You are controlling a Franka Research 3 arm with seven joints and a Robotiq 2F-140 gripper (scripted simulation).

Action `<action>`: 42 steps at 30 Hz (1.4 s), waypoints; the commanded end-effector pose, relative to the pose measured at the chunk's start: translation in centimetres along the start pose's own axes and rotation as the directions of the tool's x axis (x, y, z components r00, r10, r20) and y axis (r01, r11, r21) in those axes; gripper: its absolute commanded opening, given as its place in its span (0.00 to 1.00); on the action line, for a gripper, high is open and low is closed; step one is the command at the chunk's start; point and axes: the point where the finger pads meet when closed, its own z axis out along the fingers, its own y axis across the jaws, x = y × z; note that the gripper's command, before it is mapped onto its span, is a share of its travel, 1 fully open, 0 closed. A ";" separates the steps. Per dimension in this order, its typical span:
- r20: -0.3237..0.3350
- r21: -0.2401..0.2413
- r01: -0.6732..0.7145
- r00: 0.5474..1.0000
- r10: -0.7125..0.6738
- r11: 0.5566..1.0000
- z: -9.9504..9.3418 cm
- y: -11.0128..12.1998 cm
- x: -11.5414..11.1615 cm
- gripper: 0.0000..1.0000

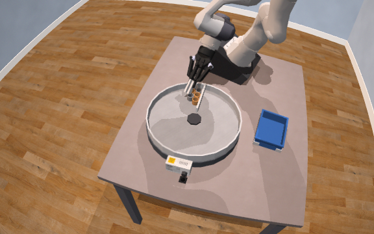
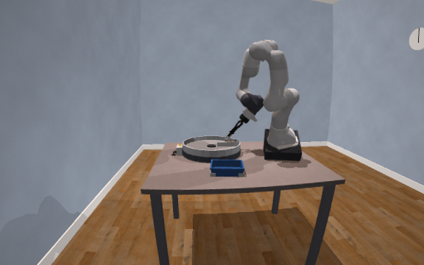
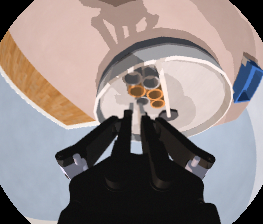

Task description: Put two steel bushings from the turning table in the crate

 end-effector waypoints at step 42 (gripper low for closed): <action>0.002 -0.001 0.004 1.000 -0.004 1.000 0.9 0.1 0.6 0.06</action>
